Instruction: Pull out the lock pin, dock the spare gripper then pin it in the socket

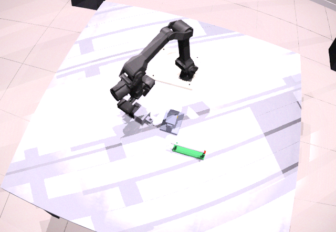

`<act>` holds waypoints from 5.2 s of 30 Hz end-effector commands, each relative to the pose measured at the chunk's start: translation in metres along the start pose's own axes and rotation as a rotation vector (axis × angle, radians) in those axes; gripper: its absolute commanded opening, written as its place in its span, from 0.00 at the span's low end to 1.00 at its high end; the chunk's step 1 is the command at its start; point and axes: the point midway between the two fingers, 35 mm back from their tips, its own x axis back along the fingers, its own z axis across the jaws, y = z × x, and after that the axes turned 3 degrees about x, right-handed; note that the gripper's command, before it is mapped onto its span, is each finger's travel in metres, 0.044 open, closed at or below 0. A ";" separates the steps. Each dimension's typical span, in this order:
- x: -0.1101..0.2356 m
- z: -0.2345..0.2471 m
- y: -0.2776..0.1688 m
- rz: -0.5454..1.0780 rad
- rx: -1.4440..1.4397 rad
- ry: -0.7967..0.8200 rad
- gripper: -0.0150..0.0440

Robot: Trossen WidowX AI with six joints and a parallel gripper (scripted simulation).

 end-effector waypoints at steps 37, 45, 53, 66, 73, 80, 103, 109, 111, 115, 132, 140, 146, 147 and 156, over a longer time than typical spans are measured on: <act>0.064 0.006 -0.020 0.137 2.212 0.437 1.00; 0.069 0.009 -0.024 0.022 2.668 0.625 1.00; 0.074 0.012 -0.027 -0.163 3.062 0.790 1.00; 0.074 0.012 -0.027 -0.165 3.064 0.791 1.00; 0.061 0.014 -0.026 -0.166 3.064 0.790 1.00; 0.019 0.017 -0.025 -0.168 3.063 0.787 1.00; -0.022 0.020 -0.023 -0.169 3.063 0.786 1.00; -0.032 0.021 -0.023 -0.169 3.063 0.786 1.00; -0.035 0.021 -0.023 -0.169 3.063 0.786 1.00; -0.042 0.021 -0.023 -0.169 3.063 0.786 1.00; -0.054 0.021 -0.023 -0.169 3.063 0.786 0.73; -0.054 0.022 -0.023 -0.169 3.063 0.786 0.58; -0.039 0.023 -0.022 -0.169 3.063 0.786 0.31; -0.034 0.024 -0.022 -0.169 3.063 0.786 0.26; 0.007 0.023 -0.021 -0.170 3.063 0.786 0.25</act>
